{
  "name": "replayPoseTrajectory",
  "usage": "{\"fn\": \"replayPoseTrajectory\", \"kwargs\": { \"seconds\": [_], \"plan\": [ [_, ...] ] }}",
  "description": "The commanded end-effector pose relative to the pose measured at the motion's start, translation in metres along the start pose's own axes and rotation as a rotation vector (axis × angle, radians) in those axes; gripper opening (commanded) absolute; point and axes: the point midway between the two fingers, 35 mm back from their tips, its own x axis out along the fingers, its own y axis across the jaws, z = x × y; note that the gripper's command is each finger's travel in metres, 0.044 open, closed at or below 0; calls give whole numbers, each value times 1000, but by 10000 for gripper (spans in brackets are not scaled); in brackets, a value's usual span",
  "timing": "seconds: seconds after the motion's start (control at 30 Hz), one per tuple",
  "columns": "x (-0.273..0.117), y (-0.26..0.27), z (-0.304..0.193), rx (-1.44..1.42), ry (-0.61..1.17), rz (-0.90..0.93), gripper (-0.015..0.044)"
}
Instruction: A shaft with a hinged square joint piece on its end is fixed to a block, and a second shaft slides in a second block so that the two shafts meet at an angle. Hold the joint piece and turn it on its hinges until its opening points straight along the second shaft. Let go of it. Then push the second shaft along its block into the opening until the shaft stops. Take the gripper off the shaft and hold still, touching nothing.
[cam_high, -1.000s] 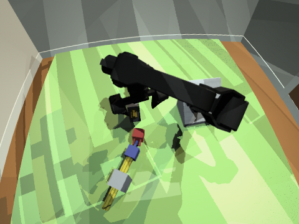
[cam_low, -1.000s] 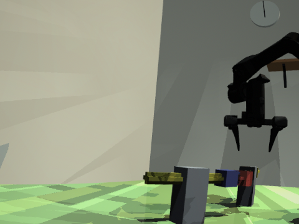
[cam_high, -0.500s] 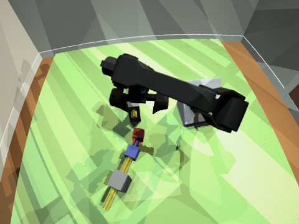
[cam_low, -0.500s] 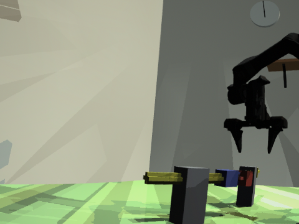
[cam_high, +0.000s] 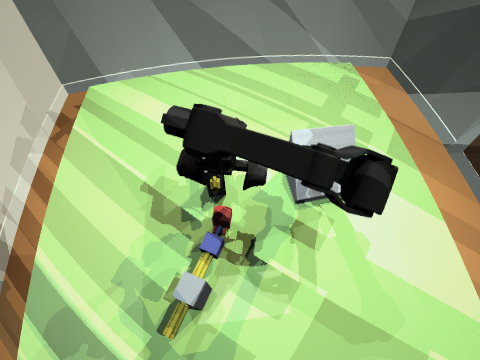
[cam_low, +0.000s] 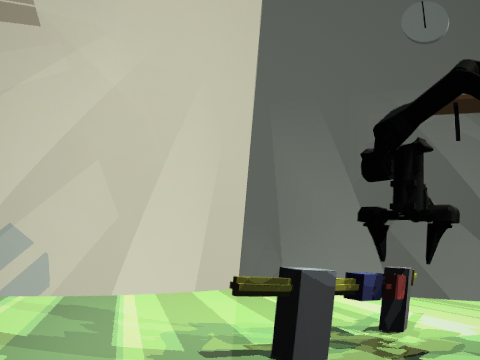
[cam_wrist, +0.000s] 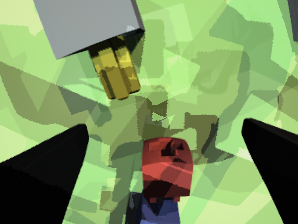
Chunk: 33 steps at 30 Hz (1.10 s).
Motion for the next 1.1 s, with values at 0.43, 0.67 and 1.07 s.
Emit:
{"fn": "replayPoseTrajectory", "kwargs": {
  "seconds": [0.43, 0.67, 1.07],
  "plan": [
    [50, -3, -8, 10, 9, -4, 440],
    [50, -3, -44, 10, 10, -4, 440],
    [60, -3, -52, 9, 11, -4, 440]
  ]
}}
